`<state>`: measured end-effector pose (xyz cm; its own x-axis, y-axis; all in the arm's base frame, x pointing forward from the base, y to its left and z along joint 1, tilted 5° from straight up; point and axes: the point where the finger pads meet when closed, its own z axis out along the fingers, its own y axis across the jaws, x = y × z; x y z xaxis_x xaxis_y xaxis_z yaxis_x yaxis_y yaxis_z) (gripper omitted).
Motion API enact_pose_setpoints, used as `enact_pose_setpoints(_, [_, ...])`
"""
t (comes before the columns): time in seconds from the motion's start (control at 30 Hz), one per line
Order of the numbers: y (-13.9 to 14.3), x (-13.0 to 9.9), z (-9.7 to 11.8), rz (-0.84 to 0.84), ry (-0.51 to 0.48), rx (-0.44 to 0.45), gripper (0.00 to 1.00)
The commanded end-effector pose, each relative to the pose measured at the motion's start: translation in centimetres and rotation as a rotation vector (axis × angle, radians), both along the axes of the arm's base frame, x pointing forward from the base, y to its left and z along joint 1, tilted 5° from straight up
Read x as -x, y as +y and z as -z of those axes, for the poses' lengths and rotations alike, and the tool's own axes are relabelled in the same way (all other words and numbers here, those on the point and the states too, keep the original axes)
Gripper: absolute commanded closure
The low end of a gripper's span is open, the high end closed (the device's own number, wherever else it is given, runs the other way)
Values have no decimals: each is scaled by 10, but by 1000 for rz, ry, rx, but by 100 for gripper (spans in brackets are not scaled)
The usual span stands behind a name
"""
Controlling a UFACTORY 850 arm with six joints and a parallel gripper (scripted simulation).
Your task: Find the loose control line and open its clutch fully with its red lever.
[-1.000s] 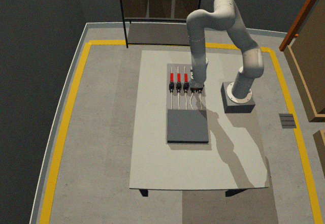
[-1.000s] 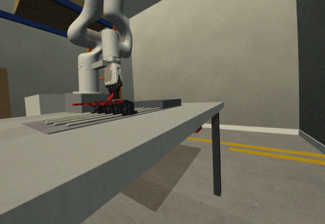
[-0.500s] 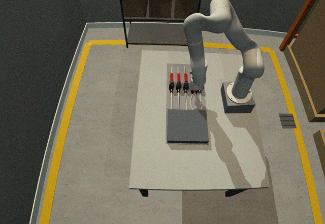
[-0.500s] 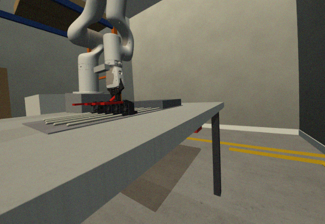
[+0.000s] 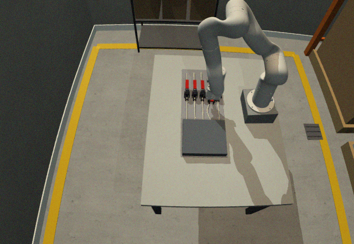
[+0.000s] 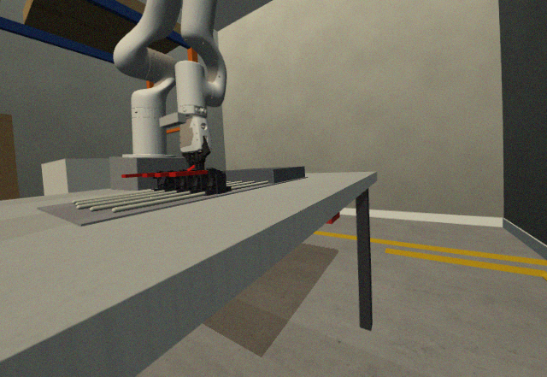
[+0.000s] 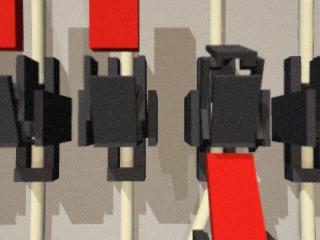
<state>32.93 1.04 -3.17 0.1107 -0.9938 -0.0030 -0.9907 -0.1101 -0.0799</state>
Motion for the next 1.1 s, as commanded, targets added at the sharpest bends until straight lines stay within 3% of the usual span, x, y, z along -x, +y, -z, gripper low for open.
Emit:
enact_pose_setpoints(0.0, [1, 0, 5, 0, 0, 0, 100])
enact_pose_setpoints(0.97, [2, -1, 11, 0, 0, 0, 100])
enact_pose_setpoints(1.0, [2, -1, 11, 0, 0, 0, 0])
enact_pose_setpoints(1.07, [2, -1, 11, 0, 0, 0, 0])
